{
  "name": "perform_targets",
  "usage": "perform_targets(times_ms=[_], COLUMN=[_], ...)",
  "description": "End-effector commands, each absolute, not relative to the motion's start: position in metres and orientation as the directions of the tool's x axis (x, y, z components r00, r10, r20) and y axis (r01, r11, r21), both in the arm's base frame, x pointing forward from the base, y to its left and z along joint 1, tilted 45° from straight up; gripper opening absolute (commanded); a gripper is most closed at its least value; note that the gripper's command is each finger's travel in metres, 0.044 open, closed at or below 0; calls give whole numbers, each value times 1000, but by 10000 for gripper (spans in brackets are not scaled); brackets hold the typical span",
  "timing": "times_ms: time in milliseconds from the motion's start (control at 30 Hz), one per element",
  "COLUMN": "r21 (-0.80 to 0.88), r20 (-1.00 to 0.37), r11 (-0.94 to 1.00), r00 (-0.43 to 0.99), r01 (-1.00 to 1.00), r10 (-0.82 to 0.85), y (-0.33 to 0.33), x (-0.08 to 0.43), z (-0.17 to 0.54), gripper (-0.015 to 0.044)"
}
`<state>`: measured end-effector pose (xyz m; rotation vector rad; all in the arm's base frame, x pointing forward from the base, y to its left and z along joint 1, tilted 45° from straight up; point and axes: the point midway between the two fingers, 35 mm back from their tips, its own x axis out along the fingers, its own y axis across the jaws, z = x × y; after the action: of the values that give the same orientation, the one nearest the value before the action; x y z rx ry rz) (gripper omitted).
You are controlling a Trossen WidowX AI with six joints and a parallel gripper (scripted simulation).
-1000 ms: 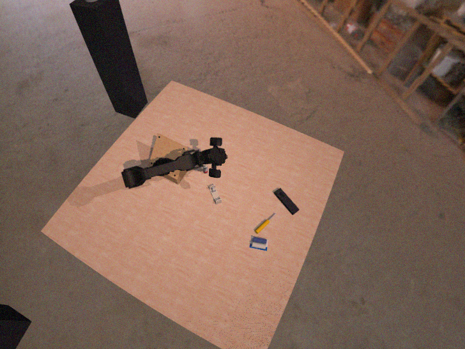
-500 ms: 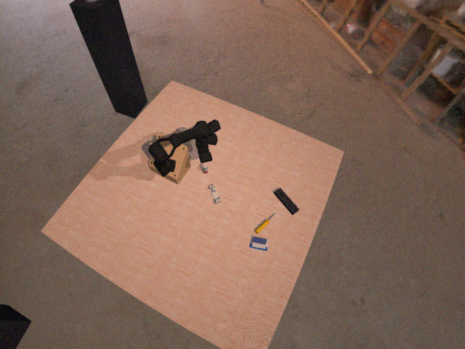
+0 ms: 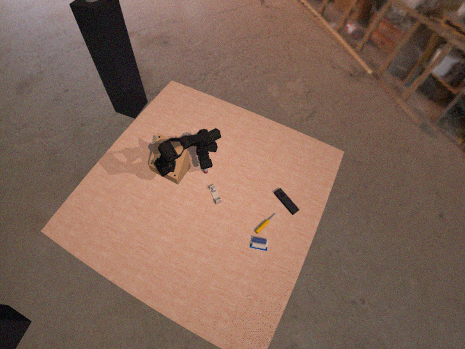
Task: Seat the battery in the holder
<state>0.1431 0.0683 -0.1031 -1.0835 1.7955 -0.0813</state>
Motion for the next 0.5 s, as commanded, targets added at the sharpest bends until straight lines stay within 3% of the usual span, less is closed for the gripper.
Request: perform_targets(times_ms=[0, 467], r21=[-497, -495], r20=[-714, -716], r11=[595, 596], r00=[-92, -91], r01=[-631, -632], r10=[-694, -692], y=[61, 51], x=[143, 157], z=[-110, -101], gripper=[0, 0])
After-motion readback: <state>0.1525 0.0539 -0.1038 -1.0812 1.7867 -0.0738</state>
